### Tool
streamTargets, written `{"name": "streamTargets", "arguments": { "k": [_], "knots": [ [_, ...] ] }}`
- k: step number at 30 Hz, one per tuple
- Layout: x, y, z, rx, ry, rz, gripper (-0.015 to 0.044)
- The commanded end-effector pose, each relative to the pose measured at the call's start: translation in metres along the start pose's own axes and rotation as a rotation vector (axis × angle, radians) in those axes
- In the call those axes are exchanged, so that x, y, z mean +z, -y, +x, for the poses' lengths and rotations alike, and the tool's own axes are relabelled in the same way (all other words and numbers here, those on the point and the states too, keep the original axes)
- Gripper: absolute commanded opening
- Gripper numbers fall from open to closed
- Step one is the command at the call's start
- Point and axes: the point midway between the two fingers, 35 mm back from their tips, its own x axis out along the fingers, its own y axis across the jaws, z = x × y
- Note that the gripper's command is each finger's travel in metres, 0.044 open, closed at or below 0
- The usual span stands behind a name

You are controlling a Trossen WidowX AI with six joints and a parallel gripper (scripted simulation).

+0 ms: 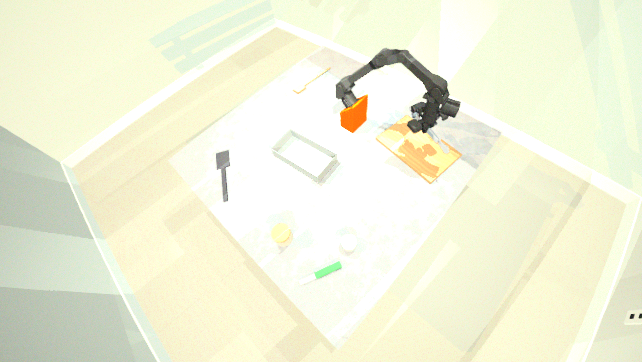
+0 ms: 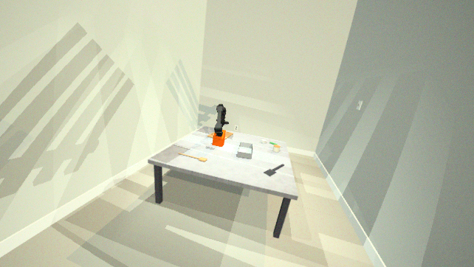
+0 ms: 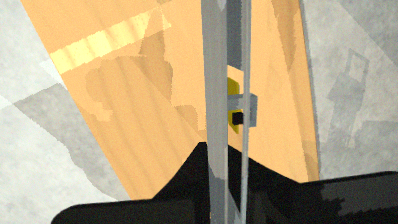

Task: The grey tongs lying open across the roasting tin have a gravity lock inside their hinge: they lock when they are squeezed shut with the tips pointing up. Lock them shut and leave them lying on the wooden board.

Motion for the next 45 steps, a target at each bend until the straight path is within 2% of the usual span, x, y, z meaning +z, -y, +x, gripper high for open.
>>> {"name": "streamTargets", "arguments": {
  "k": [1,45],
  "knots": [
    [0.000,0.001,0.007,-0.005,-0.005,0.005,-0.0150],
    [0.008,-0.004,0.074,-0.030,-0.050,0.006,-0.0150]
  ]
}}
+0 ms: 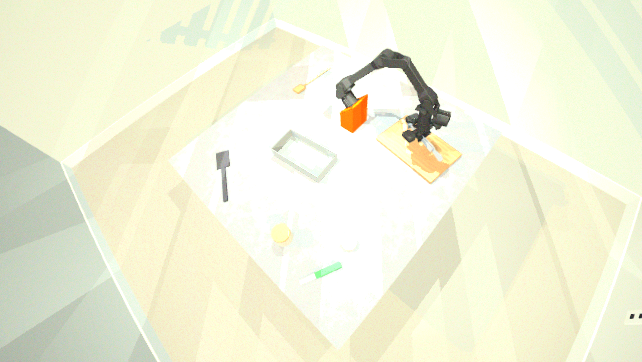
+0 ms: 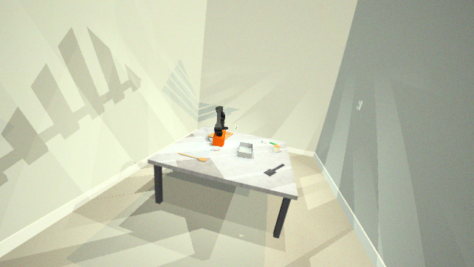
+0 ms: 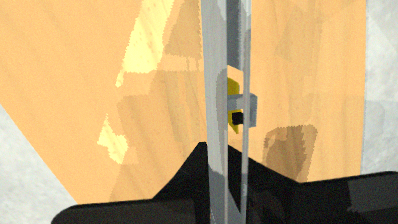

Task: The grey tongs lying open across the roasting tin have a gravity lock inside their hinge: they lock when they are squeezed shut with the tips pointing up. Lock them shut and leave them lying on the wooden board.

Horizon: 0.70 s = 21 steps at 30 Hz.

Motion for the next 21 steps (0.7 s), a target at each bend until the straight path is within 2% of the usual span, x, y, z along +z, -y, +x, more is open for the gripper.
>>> {"name": "streamTargets", "arguments": {
  "k": [1,5,21],
  "knots": [
    [0.0001,0.0006,0.0021,-0.005,-0.004,0.004,-0.0150],
    [0.0001,0.0006,0.0021,-0.005,-0.004,0.004,-0.0150],
    [0.0002,-0.0001,0.0015,-0.002,-0.003,0.000,0.0270]
  ]
}}
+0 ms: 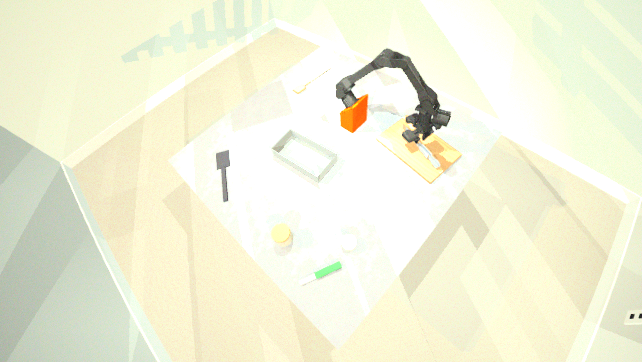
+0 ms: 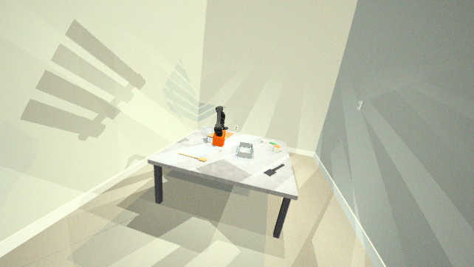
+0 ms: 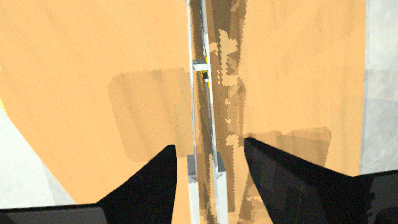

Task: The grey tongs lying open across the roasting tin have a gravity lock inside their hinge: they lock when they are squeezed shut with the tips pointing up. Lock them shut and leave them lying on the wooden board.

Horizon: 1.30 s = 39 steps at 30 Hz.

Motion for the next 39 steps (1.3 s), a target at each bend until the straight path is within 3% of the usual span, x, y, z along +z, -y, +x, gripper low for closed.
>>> {"name": "streamTargets", "arguments": {
  "k": [1,7,14,25,33,39],
  "knots": [
    [0.000,0.000,0.000,0.000,0.000,0.000,0.0296],
    [0.000,0.000,0.000,0.000,0.000,0.000,0.0440],
    [0.021,-0.002,-0.028,0.006,0.015,-0.001,0.0440],
    [0.132,-0.029,-0.123,0.039,0.084,0.001,0.0440],
    [0.133,-0.029,-0.126,0.039,0.085,0.001,0.0440],
    [0.127,-0.029,-0.171,0.036,0.075,-0.005,0.0440]
  ]
}}
